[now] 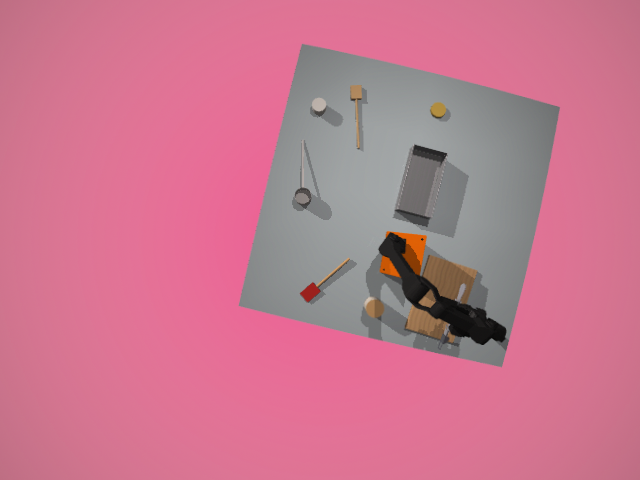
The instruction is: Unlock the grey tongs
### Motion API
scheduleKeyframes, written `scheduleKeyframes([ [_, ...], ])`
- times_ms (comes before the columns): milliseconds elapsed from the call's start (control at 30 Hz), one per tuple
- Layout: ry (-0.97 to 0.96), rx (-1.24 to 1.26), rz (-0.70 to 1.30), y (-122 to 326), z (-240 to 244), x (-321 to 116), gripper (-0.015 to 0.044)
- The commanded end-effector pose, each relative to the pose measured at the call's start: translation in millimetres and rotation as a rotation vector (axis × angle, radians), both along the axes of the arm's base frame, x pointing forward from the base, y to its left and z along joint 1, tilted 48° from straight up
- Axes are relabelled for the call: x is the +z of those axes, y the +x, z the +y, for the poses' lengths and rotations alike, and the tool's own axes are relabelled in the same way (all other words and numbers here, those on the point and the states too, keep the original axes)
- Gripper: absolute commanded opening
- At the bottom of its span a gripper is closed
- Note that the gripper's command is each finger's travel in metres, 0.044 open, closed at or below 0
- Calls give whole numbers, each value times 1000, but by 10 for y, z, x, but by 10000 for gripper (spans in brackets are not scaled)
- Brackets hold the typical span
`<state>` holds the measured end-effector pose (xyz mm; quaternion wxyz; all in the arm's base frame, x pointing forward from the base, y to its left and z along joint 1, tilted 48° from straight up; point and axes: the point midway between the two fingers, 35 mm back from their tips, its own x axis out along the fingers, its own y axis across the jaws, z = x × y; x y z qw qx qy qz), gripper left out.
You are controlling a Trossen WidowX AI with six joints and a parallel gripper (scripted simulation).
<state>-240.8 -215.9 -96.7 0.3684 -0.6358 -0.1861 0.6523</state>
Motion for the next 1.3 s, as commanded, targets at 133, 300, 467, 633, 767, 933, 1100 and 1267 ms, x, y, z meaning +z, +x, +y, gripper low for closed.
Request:
scheduleKeyframes([
  [133, 2, 7, 0, -7, 86, -96, -150],
  [300, 2, 7, 0, -7, 143, -157, -150],
  [467, 2, 7, 0, -5, 202, -217, -150],
  [633, 2, 7, 1, -1, 261, -275, -150],
  [767, 2, 7, 1, 3, 309, -321, -150],
  [933, 3, 7, 1, 10, 370, -377, -150],
  [1100, 3, 7, 1, 19, 432, -431, -150],
  [1267, 4, 7, 1, 30, 495, -483, -150],
])
